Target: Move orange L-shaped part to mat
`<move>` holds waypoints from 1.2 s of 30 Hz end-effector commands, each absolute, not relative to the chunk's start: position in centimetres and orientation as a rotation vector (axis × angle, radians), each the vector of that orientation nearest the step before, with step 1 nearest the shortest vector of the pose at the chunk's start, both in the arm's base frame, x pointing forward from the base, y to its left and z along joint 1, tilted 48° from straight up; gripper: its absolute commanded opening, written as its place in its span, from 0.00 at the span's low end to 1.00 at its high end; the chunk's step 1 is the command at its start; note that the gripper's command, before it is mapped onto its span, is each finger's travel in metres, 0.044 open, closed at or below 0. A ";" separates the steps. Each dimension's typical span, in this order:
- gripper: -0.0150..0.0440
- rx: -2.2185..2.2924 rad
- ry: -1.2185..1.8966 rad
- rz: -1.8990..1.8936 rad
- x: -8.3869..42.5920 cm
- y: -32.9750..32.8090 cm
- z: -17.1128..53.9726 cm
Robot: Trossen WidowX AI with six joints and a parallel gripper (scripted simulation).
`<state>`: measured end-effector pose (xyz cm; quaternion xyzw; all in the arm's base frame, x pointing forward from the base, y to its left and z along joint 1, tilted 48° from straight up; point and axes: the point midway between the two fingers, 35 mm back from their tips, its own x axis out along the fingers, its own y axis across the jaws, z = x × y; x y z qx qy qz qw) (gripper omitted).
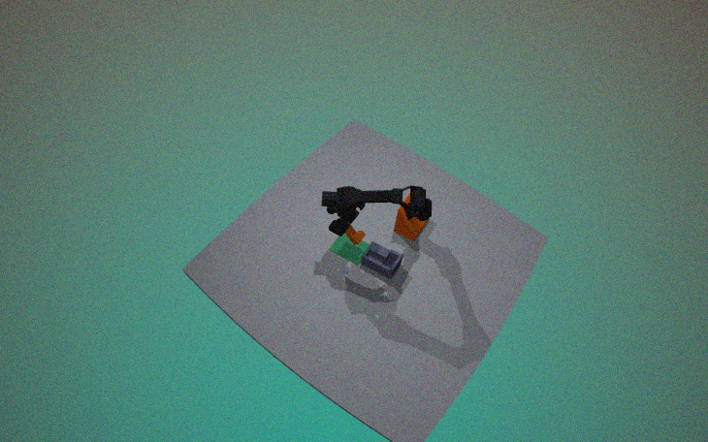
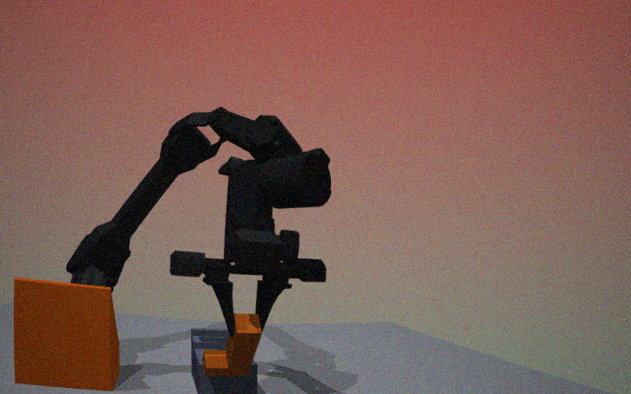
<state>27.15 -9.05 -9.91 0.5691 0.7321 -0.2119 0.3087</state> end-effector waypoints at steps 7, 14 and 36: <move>0.25 1.512 1.942 -0.559 26.7 -7.7 -11.0; 0.25 1.512 1.943 -0.558 26.6 -6.9 -11.8; 0.25 1.513 1.943 -0.557 26.0 -4.5 -14.0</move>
